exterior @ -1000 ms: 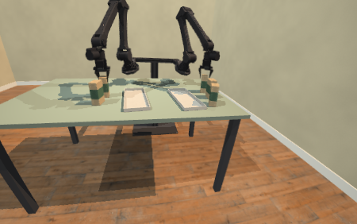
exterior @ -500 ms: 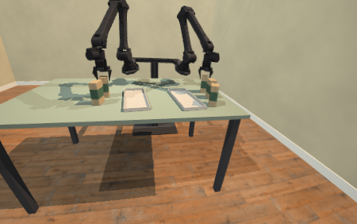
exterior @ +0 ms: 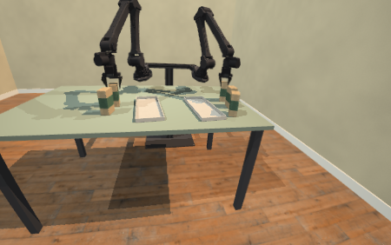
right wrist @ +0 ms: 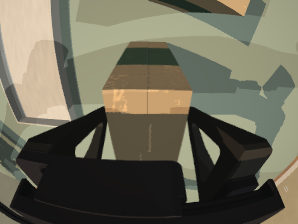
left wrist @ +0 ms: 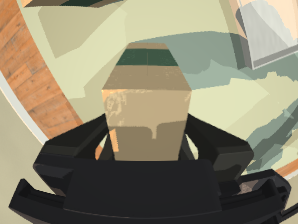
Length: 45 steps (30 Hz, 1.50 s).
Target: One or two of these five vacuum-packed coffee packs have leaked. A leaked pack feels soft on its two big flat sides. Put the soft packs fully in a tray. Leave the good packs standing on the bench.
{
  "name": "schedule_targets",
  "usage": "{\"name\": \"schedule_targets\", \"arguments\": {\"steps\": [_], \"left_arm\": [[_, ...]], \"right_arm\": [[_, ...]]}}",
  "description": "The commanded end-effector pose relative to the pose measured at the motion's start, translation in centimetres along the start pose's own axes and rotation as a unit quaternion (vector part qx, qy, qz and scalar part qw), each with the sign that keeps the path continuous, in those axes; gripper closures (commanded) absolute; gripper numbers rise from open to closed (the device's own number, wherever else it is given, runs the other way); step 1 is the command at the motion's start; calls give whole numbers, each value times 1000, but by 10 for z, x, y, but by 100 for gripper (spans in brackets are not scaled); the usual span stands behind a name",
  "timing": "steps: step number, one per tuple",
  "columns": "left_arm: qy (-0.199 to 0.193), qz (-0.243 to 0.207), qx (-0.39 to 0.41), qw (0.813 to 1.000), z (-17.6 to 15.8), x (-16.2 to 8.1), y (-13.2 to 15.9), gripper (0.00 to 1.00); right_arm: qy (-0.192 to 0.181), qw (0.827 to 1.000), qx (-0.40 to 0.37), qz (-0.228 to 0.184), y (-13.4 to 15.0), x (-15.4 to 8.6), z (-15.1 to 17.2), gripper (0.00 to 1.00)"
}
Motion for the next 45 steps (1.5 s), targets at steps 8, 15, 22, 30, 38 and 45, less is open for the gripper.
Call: {"name": "schedule_targets", "arguments": {"steps": [8,15,22,30,38,45], "left_arm": [[-9,-4,-1,1000,8,-4,-5,77],[-9,-4,-1,1000,8,-4,-5,77],[-9,-4,-1,1000,8,-4,-5,77],[-9,-4,-1,1000,8,-4,-5,24],[-9,-4,-1,1000,8,-4,-5,24],[-9,-4,-1,1000,8,-4,-5,24]], "right_arm": [[5,1000,0,-17,-10,-6,-4,24],[5,1000,0,-17,-10,-6,-4,24],[9,999,1,-33,-16,-62,-5,24],[4,1000,-1,-20,-17,-100,-3,24],[6,1000,1,-20,-8,-95,-3,24],[6,1000,1,-20,-8,-95,-3,24]]}}
Point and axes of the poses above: on each arm, the point where the finger pads meet when closed, its own x axis out along the fingers, its own z axis across the jaws, y = z × x, the point moved 10 cm from there along -x, back along the fingers, and after that the axes turned 15 degrees about x, right-handed, at the moved point
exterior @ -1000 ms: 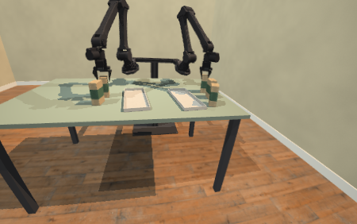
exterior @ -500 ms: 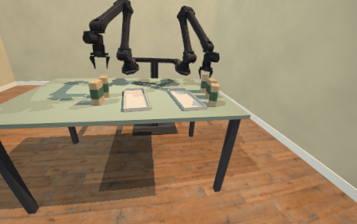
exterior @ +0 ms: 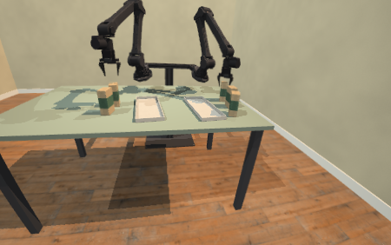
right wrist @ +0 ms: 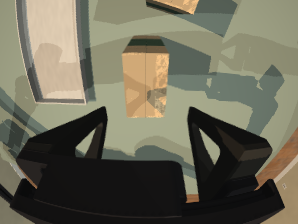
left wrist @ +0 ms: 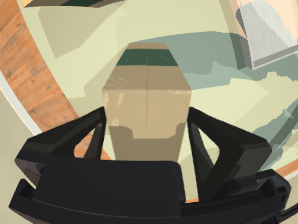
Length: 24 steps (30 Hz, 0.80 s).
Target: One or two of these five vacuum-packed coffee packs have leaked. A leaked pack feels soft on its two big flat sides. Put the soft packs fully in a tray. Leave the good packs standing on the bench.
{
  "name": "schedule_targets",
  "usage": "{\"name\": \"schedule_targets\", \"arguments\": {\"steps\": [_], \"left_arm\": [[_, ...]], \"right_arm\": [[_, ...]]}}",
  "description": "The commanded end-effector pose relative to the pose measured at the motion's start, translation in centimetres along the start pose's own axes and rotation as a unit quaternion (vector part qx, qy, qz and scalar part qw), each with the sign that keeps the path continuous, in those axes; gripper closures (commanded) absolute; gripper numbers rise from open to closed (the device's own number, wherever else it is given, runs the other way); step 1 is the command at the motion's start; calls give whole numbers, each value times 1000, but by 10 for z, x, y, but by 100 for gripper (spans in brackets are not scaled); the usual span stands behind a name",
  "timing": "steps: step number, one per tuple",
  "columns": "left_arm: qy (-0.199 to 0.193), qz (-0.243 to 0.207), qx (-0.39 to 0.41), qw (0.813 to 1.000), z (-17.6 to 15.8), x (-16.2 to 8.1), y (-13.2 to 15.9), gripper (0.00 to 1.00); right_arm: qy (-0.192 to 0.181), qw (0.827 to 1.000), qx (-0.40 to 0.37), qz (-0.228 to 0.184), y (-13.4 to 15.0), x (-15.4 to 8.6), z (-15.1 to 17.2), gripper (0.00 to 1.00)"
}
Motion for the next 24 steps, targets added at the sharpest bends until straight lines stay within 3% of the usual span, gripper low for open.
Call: {"name": "schedule_targets", "arguments": {"steps": [1,18,22,24], "left_arm": [[-9,-4,-1,1000,8,-4,-5,24],[-9,-4,-1,1000,8,-4,-5,24],[-22,-9,-4,1000,15,-50,-7,24],[-22,-9,-4,1000,15,-50,-7,24]], "right_arm": [[5,1000,0,-15,-8,-11,-2,24],[5,1000,0,-15,-8,-11,-2,24],[5,1000,0,-15,-8,-11,-2,24],[5,1000,0,-15,-8,-11,-2,24]]}}
Point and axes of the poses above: on each arm, the point where the finger pads meet when closed, its own x axis out along the fingers, its own z axis across the jaws, y = z × x, the point moved 10 cm from there along -x, back along the fingers, and after that the axes turned 15 degrees about x, right-handed, at the moved point
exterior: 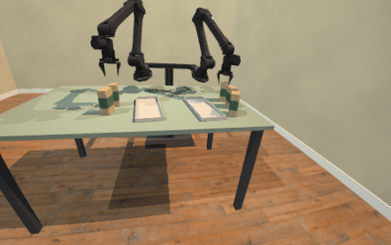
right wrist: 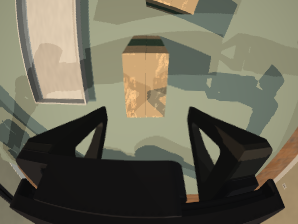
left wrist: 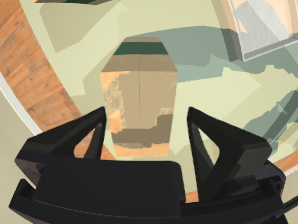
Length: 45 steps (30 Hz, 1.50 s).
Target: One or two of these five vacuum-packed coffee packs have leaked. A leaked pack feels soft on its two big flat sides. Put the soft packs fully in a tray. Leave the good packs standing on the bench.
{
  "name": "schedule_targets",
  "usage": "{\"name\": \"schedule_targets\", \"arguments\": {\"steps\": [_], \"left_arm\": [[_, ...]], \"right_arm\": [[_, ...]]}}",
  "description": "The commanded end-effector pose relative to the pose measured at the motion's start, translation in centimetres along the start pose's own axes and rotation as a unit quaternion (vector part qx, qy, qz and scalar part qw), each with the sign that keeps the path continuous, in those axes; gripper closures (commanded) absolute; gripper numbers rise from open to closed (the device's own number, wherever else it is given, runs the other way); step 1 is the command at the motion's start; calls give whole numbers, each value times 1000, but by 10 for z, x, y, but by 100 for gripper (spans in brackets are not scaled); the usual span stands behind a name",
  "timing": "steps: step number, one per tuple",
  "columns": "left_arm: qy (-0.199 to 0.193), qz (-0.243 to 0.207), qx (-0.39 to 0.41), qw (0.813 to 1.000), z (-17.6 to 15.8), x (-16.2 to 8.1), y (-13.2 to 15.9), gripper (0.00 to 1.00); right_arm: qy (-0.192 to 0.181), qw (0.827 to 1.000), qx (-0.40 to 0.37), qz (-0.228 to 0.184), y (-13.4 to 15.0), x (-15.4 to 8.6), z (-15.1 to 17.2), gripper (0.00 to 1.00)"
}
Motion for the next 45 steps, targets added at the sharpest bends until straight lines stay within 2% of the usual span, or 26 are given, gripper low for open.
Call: {"name": "schedule_targets", "arguments": {"steps": [1,6,7,10,12,14,15,20,21,27,28,32,34,36,40,45], "left_arm": [[-32,-13,-3,999,19,-41,-7,24],[-34,-15,1,999,16,-86,-7,24],[-34,-15,1,999,16,-89,-7,24],[-34,-15,1,999,16,-89,-7,24],[2,3,-1,1000,2,-64,1,24],[2,3,-1,1000,2,-64,1,24],[-21,-10,0,1000,10,-76,-5,24],[-21,-10,0,1000,10,-76,-5,24],[-32,-18,-21,999,24,-84,-19,24],[-27,-24,-131,991,52,-84,-61,24],[-27,-24,-131,991,57,-84,-68,24],[-26,-25,-132,991,76,-84,-96,24],[-26,-25,-132,991,76,-84,-96,24],[-18,-17,-131,991,83,-84,-108,24],[-17,-17,-131,991,101,-84,-133,24],[-17,-16,-131,991,96,-80,-126,24]], "right_arm": [[5,1000,0,-15,-8,-11,-2,24],[5,1000,0,-15,-8,-11,-2,24],[5,1000,0,-15,-8,-11,-2,24],[5,1000,0,-15,-8,-11,-2,24],[5,1000,0,-15,-8,-11,-2,24],[5,1000,0,-15,-8,-11,-2,24],[5,1000,0,-15,-8,-11,-2,24],[5,1000,0,-15,-8,-11,-2,24],[5,1000,0,-15,-8,-11,-2,24],[5,1000,0,-15,-8,-11,-2,24],[4,1000,21,-20,-26,-16,-2,24],[3,995,101,-25,-61,-15,-1,24],[3,995,101,-25,-61,-15,-1,24],[1,990,141,-20,-76,-15,-1,24],[0,989,148,-16,-108,-15,1,24],[0,989,148,-16,-147,-15,2,24]]}}
Point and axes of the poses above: on each arm, the point where the finger pads meet when closed, its own x axis out along the fingers, its own z axis across the jaws, y = z × x, the point moved 10 cm from there along -x, back along the fingers, and after that the axes turned 15 degrees about x, right-handed, at the moved point
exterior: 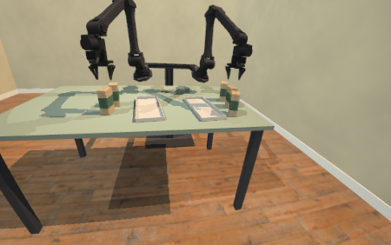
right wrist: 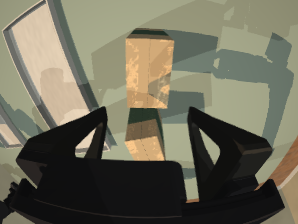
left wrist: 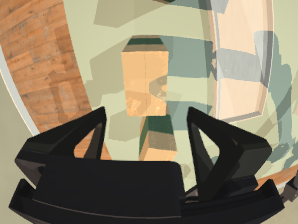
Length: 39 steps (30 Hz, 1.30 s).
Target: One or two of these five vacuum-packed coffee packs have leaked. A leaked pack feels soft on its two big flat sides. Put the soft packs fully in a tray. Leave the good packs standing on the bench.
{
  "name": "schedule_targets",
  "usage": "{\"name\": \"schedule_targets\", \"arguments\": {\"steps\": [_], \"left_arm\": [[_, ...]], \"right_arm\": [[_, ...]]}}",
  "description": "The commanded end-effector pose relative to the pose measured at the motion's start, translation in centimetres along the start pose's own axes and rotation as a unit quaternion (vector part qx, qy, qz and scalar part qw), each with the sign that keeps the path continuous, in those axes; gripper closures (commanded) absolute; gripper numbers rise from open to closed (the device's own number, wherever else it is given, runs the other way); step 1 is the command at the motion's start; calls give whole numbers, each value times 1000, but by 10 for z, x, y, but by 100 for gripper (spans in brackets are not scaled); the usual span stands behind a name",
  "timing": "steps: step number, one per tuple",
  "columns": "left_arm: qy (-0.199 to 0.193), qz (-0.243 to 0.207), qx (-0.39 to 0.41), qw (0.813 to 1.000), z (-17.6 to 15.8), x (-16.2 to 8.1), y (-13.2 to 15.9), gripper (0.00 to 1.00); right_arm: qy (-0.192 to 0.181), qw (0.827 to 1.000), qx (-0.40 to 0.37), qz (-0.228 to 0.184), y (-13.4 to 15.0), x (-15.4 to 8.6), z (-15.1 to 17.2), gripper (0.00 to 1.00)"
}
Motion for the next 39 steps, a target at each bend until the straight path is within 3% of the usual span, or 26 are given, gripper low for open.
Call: {"name": "schedule_targets", "arguments": {"steps": [1,3,4,10,11,17,19,27,33,35,39], "left_arm": [[-10,-11,-13,1000,7,-10,-7,24],[-10,-11,-13,1000,7,-10,-7,24],[-10,-11,-13,1000,7,-10,-7,24],[-10,-11,-13,1000,7,-10,-7,24],[-4,4,-21,1000,4,7,0,24],[-3,4,-21,1000,5,23,1,24],[-2,3,-18,1000,5,29,1,24],[-2,3,-11,1000,5,43,2,24],[-10,-10,-13,1000,8,29,-6,24],[-10,-10,-13,1000,8,29,-6,24],[-10,-10,-13,1000,8,29,-6,24]], "right_arm": [[-1,1000,17,-13,-30,-16,7,24],[1,999,26,-29,-29,-29,0,24],[3,1000,26,-14,-17,-19,-1,24],[0,1000,17,-15,-22,-14,3,24],[0,1000,17,-15,-22,-14,3,24],[0,1000,17,-15,-22,-14,3,24],[4,1000,26,2,-16,9,-1,24],[3,1000,17,3,-14,25,-1,24],[2,1000,15,3,-13,41,-1,24],[0,1000,17,-14,-20,25,2,24],[0,1000,17,-14,-20,25,2,24]]}}
Point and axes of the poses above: on each arm, the point where the finger pads meet when closed, its own x axis out along the fingers, its own z axis across the jaws, y = z × x, the point moved 10 cm from there along -x, back along the fingers, and after that the axes turned 15 degrees about x, right-handed, at the moved point
